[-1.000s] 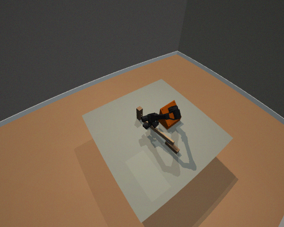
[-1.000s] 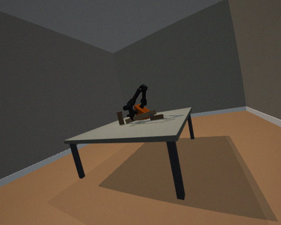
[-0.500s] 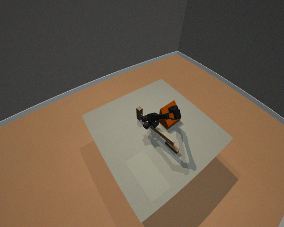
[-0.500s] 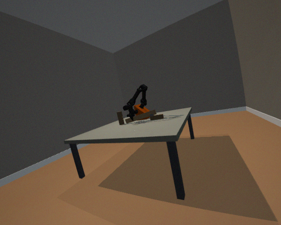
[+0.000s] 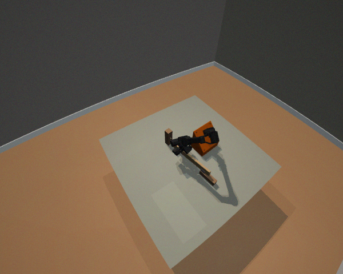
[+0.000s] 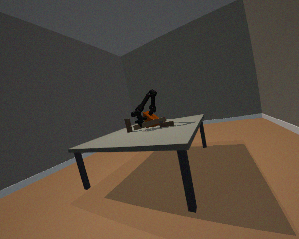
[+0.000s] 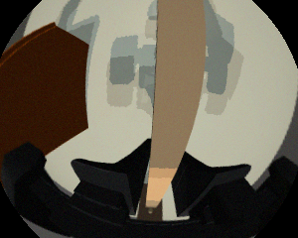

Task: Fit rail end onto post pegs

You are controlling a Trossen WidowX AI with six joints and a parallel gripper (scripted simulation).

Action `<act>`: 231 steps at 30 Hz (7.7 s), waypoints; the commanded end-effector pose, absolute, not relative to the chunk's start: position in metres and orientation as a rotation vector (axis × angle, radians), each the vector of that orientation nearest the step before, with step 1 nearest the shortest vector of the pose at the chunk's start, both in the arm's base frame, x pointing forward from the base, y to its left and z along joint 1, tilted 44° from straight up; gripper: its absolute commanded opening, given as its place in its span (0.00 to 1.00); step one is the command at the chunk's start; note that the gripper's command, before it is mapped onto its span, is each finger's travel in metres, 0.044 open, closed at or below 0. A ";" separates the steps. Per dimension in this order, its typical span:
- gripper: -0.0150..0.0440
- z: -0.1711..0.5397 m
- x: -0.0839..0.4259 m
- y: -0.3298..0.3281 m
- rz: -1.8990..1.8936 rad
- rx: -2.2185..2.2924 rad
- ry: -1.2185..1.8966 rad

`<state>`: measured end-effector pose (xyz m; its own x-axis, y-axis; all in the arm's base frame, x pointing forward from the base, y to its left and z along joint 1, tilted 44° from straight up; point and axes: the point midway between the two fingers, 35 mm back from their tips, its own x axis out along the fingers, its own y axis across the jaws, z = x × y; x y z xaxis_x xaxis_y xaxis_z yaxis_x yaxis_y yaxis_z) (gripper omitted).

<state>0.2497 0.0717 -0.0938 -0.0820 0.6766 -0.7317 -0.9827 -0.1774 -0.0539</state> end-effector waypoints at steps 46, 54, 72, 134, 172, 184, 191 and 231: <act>0.25 -0.074 0.256 0.054 1.608 -0.748 0.539; 0.25 -0.071 0.256 0.051 1.608 -0.749 0.539; 0.25 -0.073 0.255 0.053 1.608 -0.748 0.539; 0.25 -0.077 0.257 0.043 1.608 -0.749 0.540; 0.25 -0.085 0.259 0.035 1.607 -0.750 0.540; 0.25 -0.088 0.260 0.033 1.607 -0.750 0.540; 0.25 -0.089 0.260 0.031 1.607 -0.750 0.540; 0.25 -0.097 0.262 0.022 1.607 -0.751 0.540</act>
